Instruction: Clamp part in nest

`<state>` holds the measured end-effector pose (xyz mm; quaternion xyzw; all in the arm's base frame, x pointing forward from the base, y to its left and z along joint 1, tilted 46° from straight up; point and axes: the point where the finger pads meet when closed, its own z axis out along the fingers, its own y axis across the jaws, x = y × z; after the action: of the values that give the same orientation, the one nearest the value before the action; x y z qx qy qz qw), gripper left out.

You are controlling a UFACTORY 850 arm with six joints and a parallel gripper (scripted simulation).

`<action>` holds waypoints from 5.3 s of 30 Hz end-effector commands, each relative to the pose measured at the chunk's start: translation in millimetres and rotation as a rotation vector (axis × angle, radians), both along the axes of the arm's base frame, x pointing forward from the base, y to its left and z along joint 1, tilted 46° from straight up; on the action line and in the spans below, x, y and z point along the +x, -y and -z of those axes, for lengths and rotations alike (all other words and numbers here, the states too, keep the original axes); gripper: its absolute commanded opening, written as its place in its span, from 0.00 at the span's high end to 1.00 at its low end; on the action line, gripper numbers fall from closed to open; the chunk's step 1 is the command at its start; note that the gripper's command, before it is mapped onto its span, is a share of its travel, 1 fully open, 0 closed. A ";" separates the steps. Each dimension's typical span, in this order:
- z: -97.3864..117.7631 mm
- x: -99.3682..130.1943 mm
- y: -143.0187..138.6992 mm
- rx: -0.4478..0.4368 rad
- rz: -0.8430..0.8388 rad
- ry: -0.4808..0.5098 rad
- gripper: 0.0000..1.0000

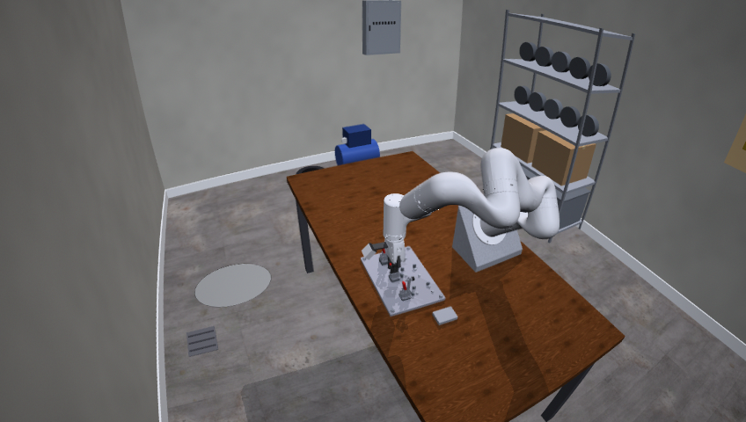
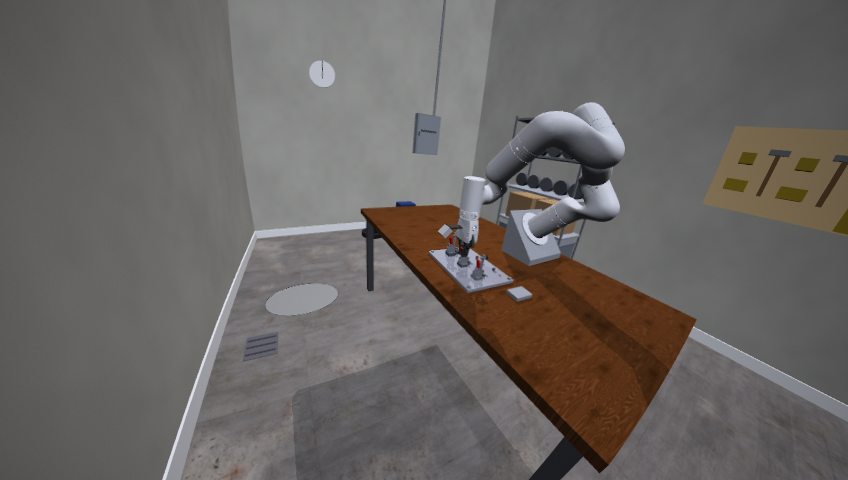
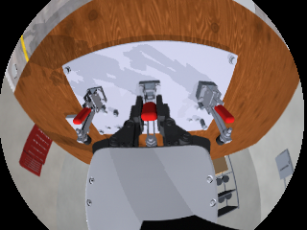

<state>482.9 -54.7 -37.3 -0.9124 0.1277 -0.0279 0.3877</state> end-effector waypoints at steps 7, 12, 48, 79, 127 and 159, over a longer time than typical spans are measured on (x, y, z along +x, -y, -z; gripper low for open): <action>-0.4 0.3 0.5 0.000 0.001 0.001 1.00; -0.4 0.3 0.5 0.000 0.001 0.001 1.00; -0.5 -4.0 -0.7 0.000 0.001 0.001 1.00; -0.5 -4.0 -0.7 0.000 0.001 0.001 0.53; -42.4 -13.0 41.3 0.000 0.001 0.001 0.53; -90.2 -23.4 88.8 0.000 0.001 0.001 0.00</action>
<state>459.4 -141.9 51.0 -0.9124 0.1278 -0.0279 0.3879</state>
